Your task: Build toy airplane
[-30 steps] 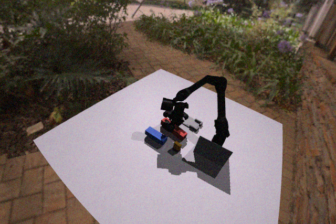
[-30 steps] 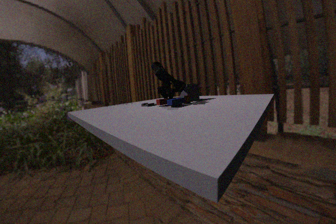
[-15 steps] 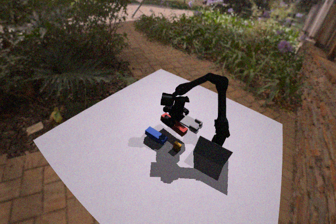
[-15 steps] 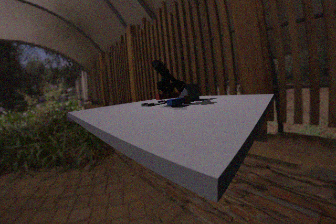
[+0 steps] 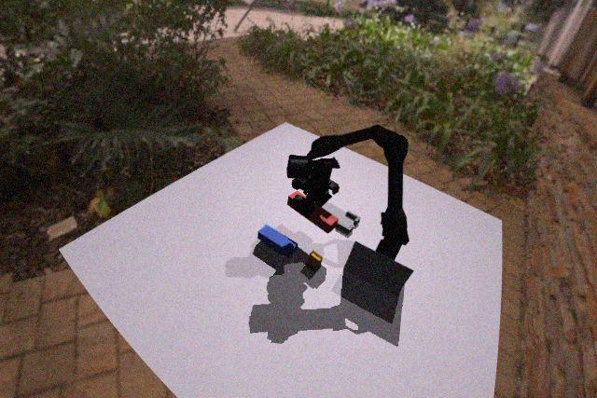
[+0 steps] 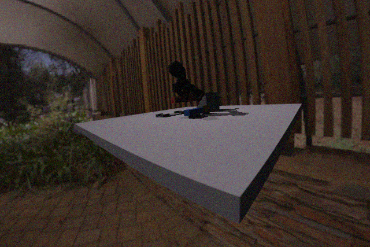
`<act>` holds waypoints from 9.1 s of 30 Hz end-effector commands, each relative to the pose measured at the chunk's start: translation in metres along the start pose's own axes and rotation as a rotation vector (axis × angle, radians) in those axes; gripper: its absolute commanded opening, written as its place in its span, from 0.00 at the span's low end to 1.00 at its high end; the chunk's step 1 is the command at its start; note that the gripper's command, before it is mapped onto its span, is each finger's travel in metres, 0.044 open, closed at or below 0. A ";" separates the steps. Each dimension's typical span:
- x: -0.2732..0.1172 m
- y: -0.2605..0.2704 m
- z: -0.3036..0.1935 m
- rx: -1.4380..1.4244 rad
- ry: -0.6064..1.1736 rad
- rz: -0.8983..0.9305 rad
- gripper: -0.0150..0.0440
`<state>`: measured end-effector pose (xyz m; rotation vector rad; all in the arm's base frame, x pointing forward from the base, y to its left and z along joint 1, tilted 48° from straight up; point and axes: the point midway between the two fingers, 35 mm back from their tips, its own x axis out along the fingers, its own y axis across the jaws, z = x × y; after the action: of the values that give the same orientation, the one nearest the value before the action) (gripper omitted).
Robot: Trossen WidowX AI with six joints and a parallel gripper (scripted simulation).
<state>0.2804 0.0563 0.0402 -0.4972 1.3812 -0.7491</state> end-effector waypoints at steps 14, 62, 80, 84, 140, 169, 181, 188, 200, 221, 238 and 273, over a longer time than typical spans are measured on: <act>-0.035 -0.012 -0.002 -0.007 0.008 -0.013 0.25; 0.022 -0.142 0.008 -0.080 0.004 -0.015 0.25; 0.027 -0.155 0.004 -0.083 0.008 -0.024 0.58; 0.027 -0.155 0.004 -0.083 0.008 -0.024 0.58; 0.065 -0.156 0.005 -0.076 0.008 -0.022 0.84; -0.036 -0.151 0.010 -0.143 0.010 -0.022 1.00; -0.044 -0.037 0.044 -0.172 0.006 0.003 1.00; -0.035 0.072 0.042 -0.150 0.007 -0.002 1.00; -0.024 0.125 0.029 -0.138 0.006 -0.011 1.00; 0.038 0.124 0.029 -0.137 0.005 -0.013 1.00; 0.066 0.124 0.029 -0.137 0.005 -0.013 1.00; 0.060 0.132 0.033 -0.128 -0.028 0.038 0.25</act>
<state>0.3340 0.0871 -0.0941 -0.5984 1.4303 -0.6570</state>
